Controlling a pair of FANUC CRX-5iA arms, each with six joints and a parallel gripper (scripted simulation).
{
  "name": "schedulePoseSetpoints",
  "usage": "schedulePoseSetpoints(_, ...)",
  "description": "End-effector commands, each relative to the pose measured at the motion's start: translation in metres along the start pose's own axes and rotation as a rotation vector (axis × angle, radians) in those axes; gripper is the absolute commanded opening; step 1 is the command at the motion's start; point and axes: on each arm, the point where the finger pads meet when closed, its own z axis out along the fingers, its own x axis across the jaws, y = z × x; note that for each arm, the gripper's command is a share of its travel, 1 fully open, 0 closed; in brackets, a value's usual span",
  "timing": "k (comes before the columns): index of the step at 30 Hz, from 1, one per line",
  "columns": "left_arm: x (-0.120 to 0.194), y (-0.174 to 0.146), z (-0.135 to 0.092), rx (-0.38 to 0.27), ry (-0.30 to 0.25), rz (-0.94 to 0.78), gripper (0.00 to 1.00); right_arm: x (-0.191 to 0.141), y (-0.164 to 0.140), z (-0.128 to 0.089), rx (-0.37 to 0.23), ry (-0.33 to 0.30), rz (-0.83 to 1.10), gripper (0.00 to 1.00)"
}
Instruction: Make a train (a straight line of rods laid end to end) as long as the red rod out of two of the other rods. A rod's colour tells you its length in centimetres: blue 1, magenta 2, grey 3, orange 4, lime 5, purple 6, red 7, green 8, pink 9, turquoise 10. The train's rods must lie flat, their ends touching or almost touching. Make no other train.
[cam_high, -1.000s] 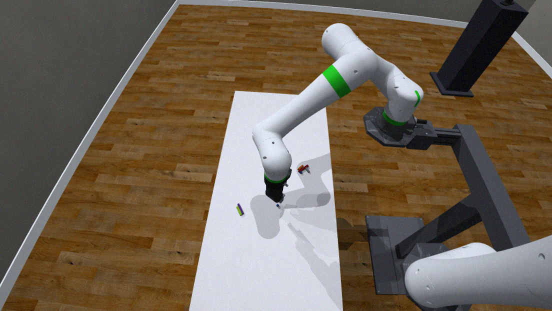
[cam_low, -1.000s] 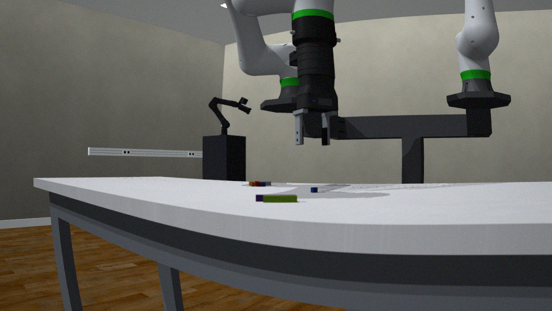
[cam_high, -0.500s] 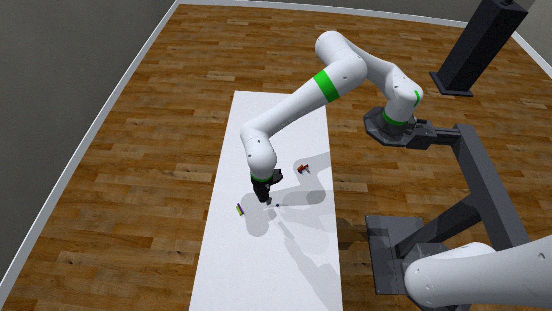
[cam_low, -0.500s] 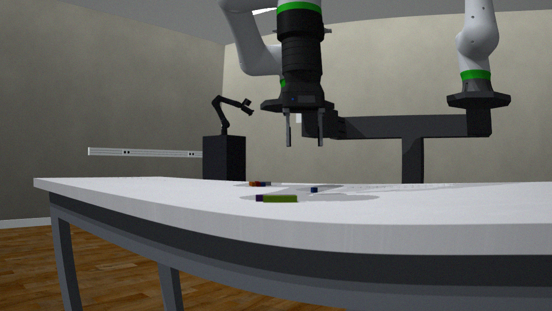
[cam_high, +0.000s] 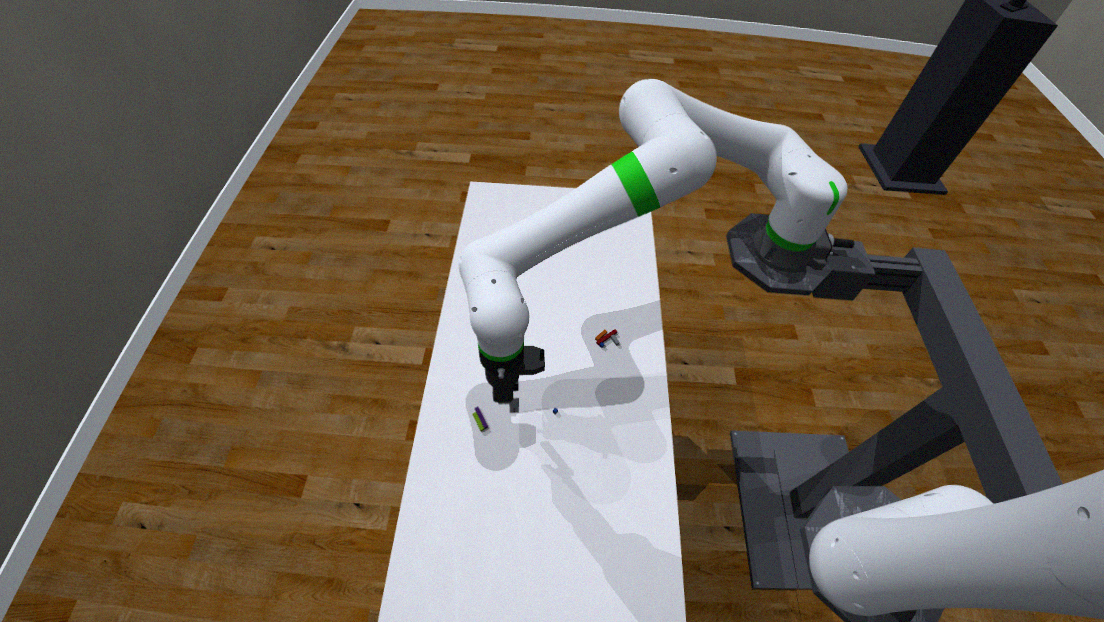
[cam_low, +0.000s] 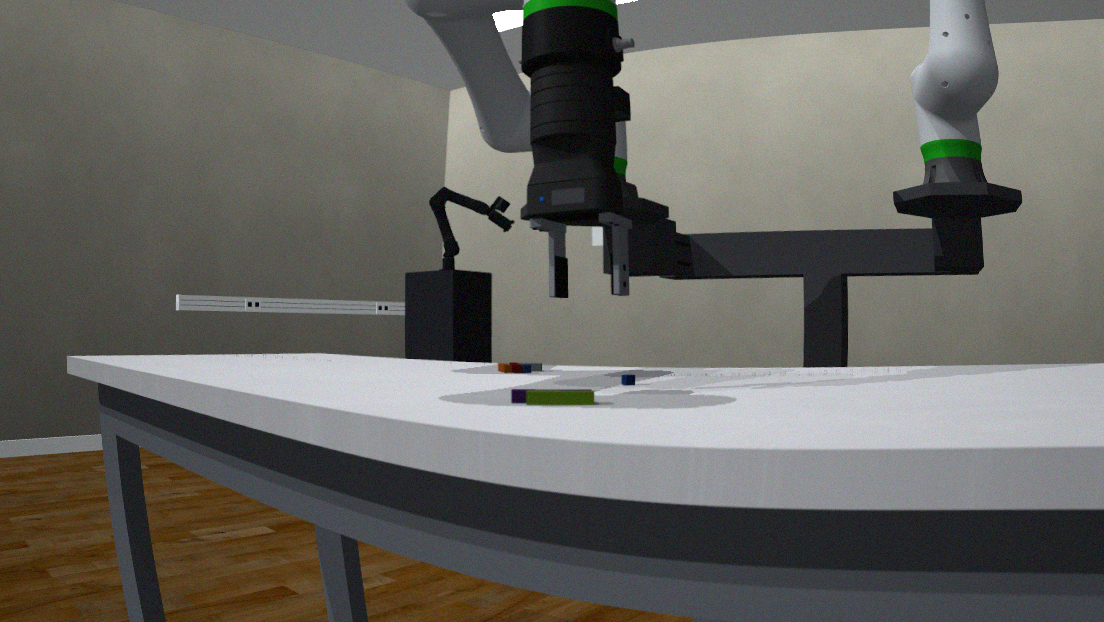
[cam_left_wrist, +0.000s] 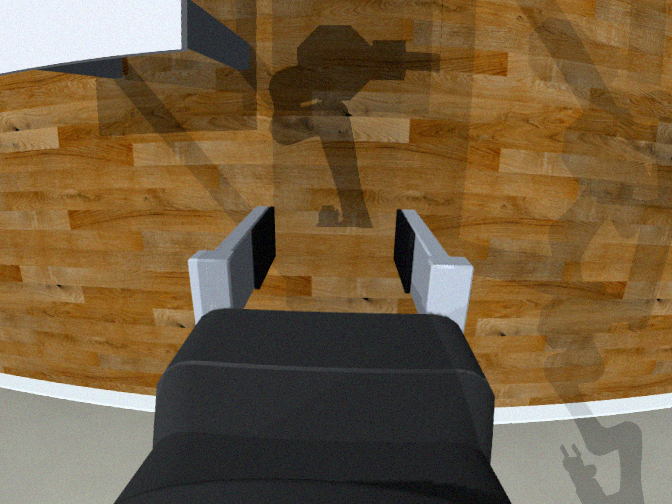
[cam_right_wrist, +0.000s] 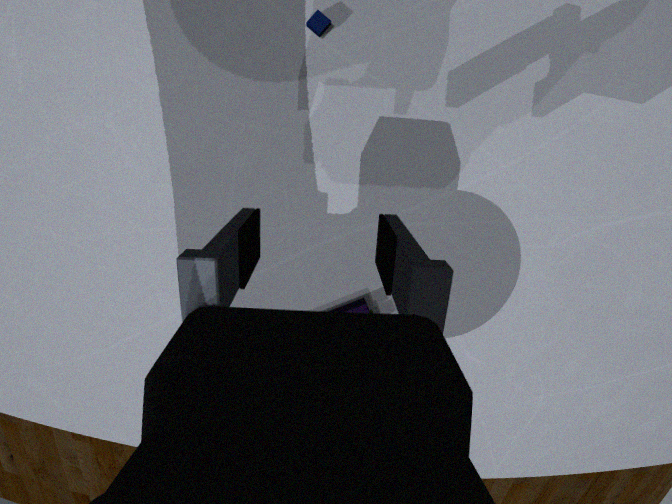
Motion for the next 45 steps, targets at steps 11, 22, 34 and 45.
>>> schedulePoseSetpoints(11,0.000,0.000,-0.001,-0.002,0.000,0.000,1.00,-0.003,0.044,0.004,0.008,-0.018,0.441,1.00)
schedulePoseSetpoints(22,0.000,0.000,-0.001,-0.002,0.000,0.000,1.00,-0.009,0.071,0.008,0.005,-0.019,0.758,1.00)
schedulePoseSetpoints(34,0.000,0.000,-0.001,-0.002,0.000,0.000,1.00,-0.020,0.096,0.012,0.002,-0.020,1.089,1.00)
schedulePoseSetpoints(45,0.000,0.000,-0.001,-0.002,0.000,0.000,1.00,-0.021,0.098,0.013,0.001,-0.020,1.125,0.54)
